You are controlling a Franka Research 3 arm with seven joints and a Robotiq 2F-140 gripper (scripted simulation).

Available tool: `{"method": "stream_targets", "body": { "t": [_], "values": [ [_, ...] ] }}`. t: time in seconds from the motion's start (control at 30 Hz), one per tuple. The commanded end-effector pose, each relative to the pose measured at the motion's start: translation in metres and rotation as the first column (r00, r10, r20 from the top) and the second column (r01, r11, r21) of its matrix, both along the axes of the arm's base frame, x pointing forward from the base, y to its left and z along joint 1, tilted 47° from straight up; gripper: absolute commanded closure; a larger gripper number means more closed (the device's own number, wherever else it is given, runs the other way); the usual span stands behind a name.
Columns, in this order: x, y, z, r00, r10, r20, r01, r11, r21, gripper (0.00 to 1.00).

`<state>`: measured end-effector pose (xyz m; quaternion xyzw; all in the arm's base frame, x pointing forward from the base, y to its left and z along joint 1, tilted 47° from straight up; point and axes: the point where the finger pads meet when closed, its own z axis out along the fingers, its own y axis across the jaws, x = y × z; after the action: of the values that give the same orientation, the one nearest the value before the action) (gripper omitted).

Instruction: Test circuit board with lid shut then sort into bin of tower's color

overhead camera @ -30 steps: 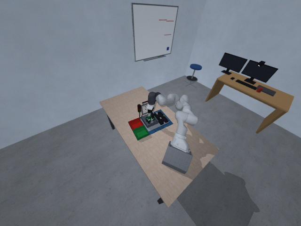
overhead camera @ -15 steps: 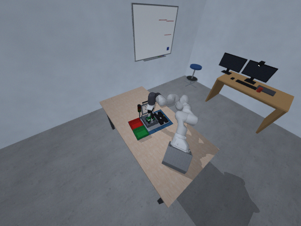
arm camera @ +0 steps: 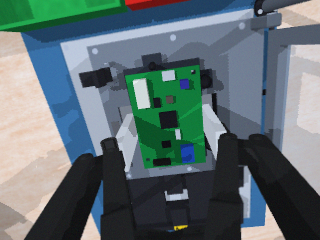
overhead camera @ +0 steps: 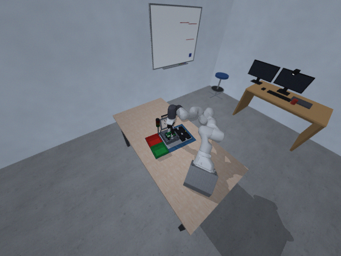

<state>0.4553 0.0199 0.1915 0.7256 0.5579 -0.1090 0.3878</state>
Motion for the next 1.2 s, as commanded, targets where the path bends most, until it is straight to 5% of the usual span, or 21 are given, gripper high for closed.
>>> {"method": "stream_targets", "body": {
  "t": [0.0, 1.17],
  "values": [
    [0.0002, 0.0004, -0.0012, 1.0, 0.005, -0.003, -0.005, 1.0, 0.001, 0.54],
    [0.0002, 0.0004, -0.0012, 1.0, 0.014, -0.012, -0.014, 1.0, -0.002, 0.54]
  ]
}}
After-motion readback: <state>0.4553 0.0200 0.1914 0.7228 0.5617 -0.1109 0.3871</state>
